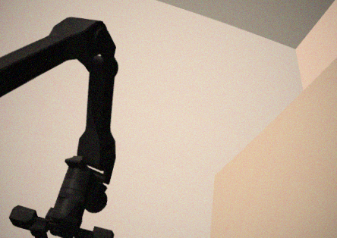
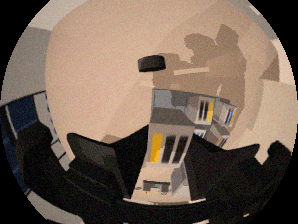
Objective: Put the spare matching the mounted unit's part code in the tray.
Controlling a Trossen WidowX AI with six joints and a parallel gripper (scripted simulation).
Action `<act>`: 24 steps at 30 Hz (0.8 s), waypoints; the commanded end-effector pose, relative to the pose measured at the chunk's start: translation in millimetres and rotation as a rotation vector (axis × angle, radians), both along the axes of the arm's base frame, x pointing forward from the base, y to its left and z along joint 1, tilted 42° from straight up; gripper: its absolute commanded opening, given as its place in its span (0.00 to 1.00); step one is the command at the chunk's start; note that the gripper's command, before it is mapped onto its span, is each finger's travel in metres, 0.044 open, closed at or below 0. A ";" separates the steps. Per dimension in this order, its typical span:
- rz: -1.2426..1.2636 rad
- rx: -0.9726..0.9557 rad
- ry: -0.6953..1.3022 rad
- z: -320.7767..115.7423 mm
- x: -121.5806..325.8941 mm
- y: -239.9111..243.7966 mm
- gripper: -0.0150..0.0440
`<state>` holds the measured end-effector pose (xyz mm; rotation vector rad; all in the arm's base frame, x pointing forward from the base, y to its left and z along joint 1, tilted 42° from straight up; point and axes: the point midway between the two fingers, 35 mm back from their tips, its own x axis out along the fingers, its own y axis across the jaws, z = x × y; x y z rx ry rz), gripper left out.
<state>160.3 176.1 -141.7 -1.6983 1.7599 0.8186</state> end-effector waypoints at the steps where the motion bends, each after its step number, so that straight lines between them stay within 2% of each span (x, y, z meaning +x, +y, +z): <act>1: -0.005 0.020 -0.010 24.2 4.1 22.1 0.25; 6: -0.007 0.021 -0.009 53.3 4.3 39.8 0.25; 12: -0.014 0.026 -0.015 56.4 8.1 39.3 0.25; 24: -0.079 0.098 -0.071 94.7 70.3 12.8 0.25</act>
